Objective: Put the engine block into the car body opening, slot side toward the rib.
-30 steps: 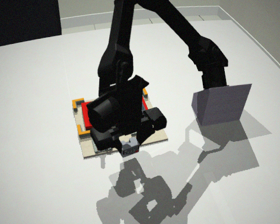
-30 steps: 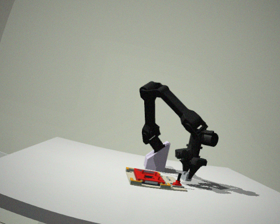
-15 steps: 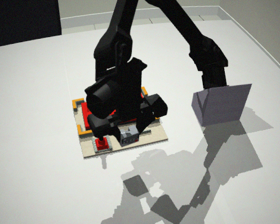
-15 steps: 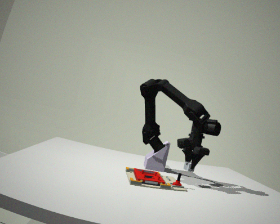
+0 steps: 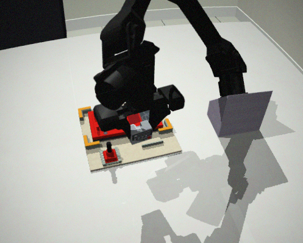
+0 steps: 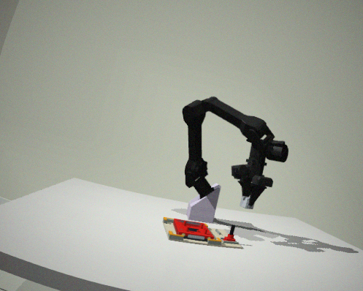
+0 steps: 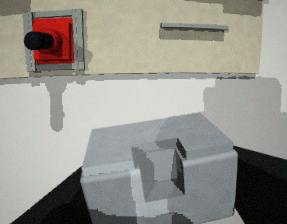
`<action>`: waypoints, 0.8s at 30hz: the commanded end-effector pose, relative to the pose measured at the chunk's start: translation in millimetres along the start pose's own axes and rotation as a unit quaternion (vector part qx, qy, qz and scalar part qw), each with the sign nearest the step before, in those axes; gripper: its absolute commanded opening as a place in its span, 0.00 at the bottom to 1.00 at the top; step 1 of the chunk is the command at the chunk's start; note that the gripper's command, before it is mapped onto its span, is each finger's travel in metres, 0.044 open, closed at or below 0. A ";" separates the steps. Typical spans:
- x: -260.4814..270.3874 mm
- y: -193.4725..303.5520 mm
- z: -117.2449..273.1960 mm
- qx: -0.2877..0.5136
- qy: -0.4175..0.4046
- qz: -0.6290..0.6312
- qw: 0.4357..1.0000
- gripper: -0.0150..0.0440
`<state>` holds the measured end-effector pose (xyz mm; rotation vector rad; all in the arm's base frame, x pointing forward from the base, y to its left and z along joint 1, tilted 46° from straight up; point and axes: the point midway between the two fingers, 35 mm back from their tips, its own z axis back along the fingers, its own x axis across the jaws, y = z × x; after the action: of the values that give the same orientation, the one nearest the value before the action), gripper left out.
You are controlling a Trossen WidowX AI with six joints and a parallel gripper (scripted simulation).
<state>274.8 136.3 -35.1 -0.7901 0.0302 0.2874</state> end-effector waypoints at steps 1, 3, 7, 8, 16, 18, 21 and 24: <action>-1.5 -0.6 12.1 0.001 0.000 -0.006 1.000 0.25; -2.1 0.4 9.6 0.001 0.000 -0.006 1.000 0.25; -6.6 7.6 -7.3 0.001 0.000 -0.006 1.000 0.25; -6.6 7.6 -7.3 0.001 0.000 -0.006 1.000 0.25; -5.2 3.8 -3.7 0.022 0.000 -0.006 1.000 0.25; -5.4 2.7 -4.0 0.036 0.001 -0.006 0.999 0.25; -5.7 0.3 -4.9 0.071 0.003 -0.006 0.997 0.25; -5.9 -2.9 -6.3 0.119 0.006 -0.006 0.993 0.25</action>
<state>268.9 132.4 -39.0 -0.6504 0.0532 0.2700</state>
